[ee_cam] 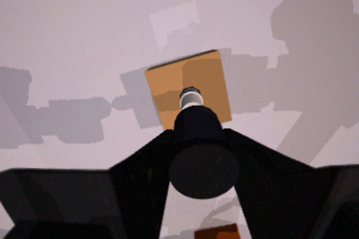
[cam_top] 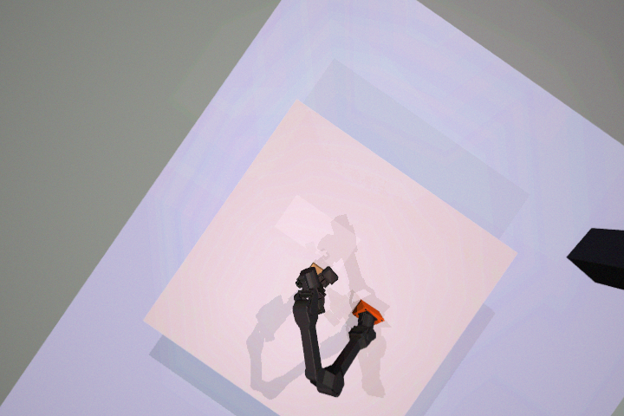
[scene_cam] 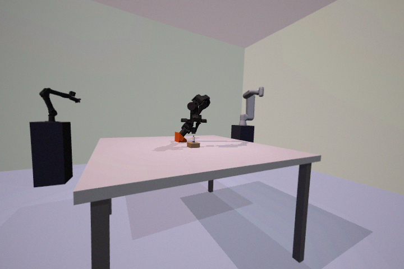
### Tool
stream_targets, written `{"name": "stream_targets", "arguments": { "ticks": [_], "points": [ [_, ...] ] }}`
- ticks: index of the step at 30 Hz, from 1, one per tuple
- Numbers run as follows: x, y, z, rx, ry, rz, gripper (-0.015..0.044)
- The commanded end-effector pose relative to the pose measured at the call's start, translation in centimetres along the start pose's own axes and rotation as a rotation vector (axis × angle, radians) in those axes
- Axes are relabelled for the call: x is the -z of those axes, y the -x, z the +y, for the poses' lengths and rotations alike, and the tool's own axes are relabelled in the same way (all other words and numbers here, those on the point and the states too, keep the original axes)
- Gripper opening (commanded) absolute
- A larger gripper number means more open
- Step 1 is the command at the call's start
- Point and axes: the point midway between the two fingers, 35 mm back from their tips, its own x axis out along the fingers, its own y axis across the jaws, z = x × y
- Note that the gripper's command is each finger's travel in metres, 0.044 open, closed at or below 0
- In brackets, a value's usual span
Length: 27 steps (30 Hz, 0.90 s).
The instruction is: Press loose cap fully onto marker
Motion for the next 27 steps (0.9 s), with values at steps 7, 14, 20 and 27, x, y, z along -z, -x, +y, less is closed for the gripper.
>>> {"name": "stream_targets", "arguments": {
  "ticks": [7,14,20,27],
  "points": [
    [0.0,-1.2,0.1,-0.005,-0.004,0.0,0.0],
    [-0.1,-2.4,0.1,-0.005,-0.004,-0.001,0.0],
    [-0.1,-3.4,0.1,-0.006,-0.004,-0.001,0.0],
    [0.0,-4.5,0.1,-0.007,-0.003,-0.001,0.0]
  ]
}}
